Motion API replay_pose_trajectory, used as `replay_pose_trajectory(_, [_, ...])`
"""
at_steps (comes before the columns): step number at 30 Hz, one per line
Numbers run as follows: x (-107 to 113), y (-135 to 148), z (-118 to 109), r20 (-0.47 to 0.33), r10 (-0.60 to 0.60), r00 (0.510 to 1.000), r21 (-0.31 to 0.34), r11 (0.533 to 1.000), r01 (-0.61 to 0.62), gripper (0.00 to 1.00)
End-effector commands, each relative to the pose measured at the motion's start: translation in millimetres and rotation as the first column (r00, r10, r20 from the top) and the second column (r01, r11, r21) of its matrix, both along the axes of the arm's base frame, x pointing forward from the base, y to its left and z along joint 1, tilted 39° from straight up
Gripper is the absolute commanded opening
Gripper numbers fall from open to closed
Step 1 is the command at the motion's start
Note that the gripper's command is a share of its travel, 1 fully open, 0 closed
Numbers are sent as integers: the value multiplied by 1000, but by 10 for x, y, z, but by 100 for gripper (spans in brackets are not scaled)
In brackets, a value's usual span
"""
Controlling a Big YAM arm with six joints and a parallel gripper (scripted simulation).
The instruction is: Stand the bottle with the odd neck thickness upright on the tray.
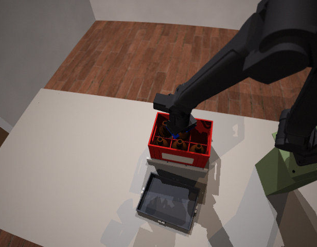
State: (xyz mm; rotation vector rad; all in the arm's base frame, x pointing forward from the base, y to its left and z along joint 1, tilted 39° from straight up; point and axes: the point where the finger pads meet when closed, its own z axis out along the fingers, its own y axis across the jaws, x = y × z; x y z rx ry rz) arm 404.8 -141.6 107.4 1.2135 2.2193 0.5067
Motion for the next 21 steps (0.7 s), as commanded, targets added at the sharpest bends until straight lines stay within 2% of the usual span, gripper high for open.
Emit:
replay_pose_trajectory(1, [-8, 20, -32, -2, -8, 1000, 9, 1000, 8, 61])
replay_pose_trajectory(21, [83, 48, -159, -8, -2, 1000, 10, 1000, 2, 61])
